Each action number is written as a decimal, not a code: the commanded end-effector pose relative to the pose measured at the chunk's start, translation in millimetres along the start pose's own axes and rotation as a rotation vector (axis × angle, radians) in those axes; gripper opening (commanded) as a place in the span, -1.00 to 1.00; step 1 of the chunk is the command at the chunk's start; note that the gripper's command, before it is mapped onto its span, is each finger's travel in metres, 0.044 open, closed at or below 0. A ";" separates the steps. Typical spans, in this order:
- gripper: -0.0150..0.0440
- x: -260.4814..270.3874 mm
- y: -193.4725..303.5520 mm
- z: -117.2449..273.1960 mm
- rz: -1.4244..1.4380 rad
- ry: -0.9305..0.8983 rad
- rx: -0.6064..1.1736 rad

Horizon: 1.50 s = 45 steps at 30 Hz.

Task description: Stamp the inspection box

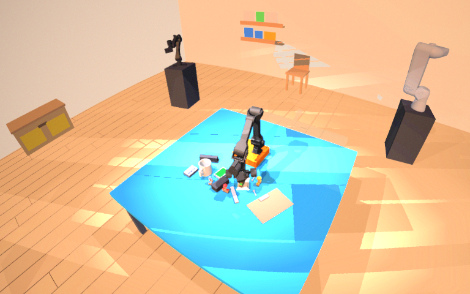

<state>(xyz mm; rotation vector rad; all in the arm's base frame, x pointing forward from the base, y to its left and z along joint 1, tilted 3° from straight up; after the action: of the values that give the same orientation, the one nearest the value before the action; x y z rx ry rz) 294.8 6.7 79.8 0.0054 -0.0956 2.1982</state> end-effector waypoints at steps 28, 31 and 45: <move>-0.49 0.1 -0.6 -1.1 -0.004 -0.004 -0.002; -0.49 0.1 -0.7 0.4 -0.004 -0.004 -0.002; -0.49 0.2 -0.8 7.1 -0.004 -0.004 -0.002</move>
<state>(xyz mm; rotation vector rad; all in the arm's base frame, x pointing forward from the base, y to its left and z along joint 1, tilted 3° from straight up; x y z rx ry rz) 295.2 6.7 84.7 0.0070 -0.0949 2.1979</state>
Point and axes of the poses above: the point midway between the two fingers, 35 mm back from their tips, its own z axis back along the fingers, its own x axis across the jaws, y = z × x, the point moved 7 cm from there along z, back along the fingers, and after that the axes turned 10 degrees about z, right-handed, at the moved point
